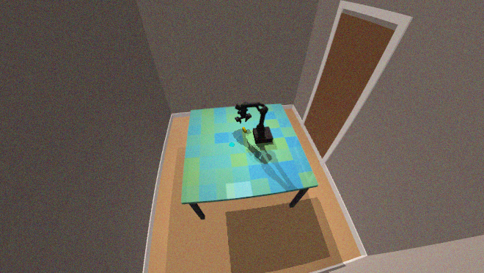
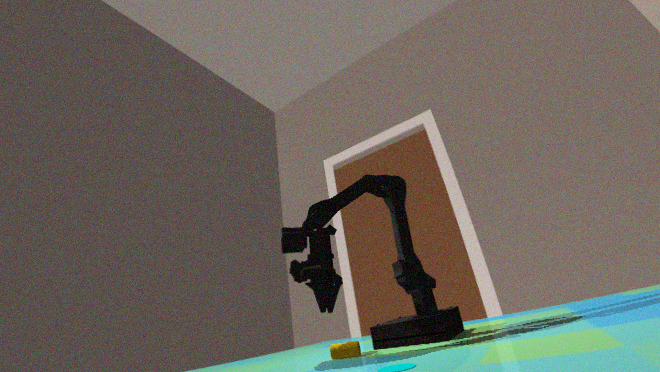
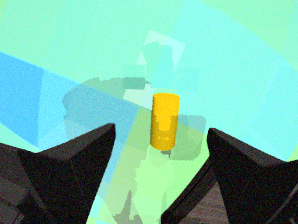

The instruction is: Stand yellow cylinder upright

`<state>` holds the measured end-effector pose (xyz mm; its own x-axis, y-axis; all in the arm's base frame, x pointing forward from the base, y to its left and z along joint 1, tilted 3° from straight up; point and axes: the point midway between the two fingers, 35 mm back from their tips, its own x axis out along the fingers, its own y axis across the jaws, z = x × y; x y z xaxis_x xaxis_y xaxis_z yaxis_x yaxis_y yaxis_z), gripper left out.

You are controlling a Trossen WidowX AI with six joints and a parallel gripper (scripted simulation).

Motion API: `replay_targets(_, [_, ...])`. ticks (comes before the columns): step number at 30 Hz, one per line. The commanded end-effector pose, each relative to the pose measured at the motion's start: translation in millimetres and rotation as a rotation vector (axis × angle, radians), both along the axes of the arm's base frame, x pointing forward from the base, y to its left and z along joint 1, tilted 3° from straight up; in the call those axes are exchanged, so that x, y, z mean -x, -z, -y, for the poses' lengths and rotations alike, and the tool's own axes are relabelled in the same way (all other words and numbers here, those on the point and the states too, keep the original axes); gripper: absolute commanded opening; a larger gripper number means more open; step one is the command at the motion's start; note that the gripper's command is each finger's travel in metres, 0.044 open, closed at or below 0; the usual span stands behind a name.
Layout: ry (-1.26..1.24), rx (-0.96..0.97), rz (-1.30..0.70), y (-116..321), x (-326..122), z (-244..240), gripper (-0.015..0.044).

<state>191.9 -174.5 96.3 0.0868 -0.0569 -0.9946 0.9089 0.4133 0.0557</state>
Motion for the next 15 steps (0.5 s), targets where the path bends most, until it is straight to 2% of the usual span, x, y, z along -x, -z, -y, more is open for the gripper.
replay_targets(1, [-0.001, -0.016, -0.027, 49, 1, 1, 0.0309])
replay_targets(5, [-0.001, -0.017, -0.027, 88, 3, -2, 0.0309])
replay_targets(10, [-0.001, -0.017, -0.027, 90, 3, -2, 0.0309])
replay_targets(15, [-0.001, -0.017, -0.027, 90, 3, -2, 0.0178])
